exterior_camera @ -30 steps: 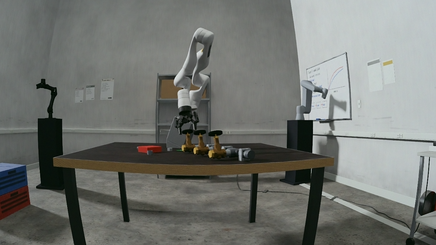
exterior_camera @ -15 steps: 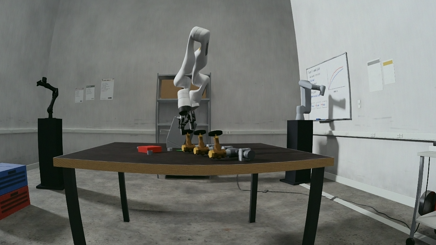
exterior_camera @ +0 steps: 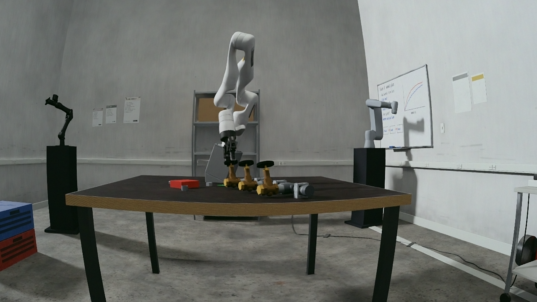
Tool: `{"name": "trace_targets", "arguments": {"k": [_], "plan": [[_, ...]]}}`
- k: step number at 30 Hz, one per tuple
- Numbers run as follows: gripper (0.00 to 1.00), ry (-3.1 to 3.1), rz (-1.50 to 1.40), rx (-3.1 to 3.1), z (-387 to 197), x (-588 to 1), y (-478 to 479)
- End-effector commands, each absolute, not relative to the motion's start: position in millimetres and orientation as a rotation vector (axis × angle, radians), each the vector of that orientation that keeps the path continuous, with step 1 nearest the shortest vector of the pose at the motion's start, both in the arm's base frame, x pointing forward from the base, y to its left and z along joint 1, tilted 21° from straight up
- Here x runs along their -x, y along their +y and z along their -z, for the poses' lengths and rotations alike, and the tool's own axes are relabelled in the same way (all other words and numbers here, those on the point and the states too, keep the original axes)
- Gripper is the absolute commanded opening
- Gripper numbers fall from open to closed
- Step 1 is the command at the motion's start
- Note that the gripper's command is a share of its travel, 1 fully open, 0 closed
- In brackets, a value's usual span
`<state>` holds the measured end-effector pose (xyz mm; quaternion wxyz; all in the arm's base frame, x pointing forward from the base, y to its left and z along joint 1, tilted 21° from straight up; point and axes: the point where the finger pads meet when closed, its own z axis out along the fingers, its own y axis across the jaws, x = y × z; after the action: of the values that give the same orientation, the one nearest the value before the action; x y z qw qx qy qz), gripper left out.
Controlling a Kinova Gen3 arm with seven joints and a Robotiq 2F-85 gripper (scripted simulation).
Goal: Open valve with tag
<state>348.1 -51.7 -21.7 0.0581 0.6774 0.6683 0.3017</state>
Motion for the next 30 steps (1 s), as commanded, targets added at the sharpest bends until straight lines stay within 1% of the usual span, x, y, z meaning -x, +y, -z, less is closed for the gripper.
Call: {"name": "trace_targets", "arguments": {"k": [1,24,25,30], "plan": [[1.00,1.984,-0.922,-2.113,21.3,-348.4,-52.1],[1.00,1.884,-0.939,-2.241,21.3,-348.4,-52.1],[0.68,1.884,-0.939,-2.241,21.3,-348.4,-52.1],[0.68,1.884,-0.939,-2.241,21.3,-348.4,-52.1]]}}
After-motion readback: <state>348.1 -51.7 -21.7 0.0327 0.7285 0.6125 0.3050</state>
